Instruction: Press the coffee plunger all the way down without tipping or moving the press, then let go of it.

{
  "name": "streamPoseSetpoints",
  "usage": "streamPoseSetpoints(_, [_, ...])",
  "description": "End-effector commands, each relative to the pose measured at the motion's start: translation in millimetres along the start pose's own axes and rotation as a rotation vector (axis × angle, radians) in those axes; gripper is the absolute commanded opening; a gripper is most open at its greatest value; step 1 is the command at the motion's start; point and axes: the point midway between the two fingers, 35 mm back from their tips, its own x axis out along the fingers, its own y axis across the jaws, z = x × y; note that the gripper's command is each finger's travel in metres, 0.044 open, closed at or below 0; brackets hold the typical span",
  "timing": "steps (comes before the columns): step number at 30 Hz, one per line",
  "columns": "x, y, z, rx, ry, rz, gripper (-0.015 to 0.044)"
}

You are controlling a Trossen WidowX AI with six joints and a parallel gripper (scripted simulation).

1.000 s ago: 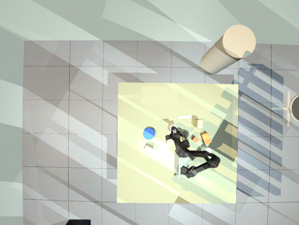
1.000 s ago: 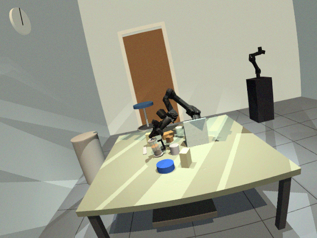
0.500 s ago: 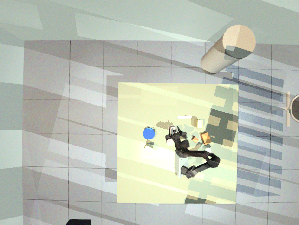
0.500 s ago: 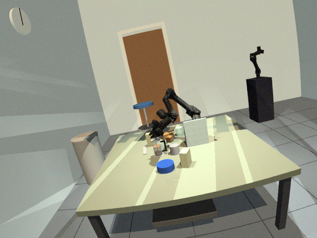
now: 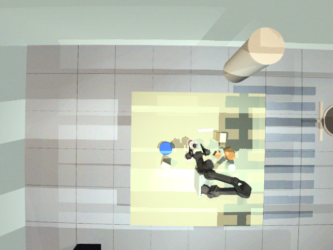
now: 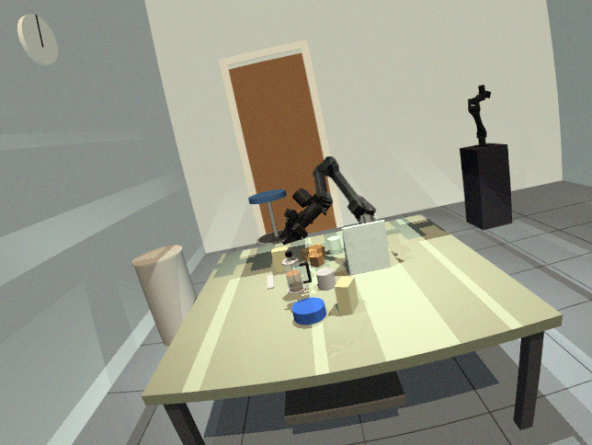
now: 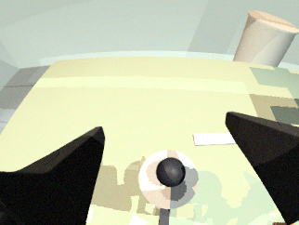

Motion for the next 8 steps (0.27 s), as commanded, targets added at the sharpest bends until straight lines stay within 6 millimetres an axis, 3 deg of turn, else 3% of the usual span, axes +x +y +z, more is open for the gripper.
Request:
streamPoseSetpoints(1, [-19.3,-3.3,10.8,0.002,0.0,-0.01,0.044])
streamPoseSetpoints(8, [-19.0,-3.0,10.3,0.002,0.0,-0.01,0.044])
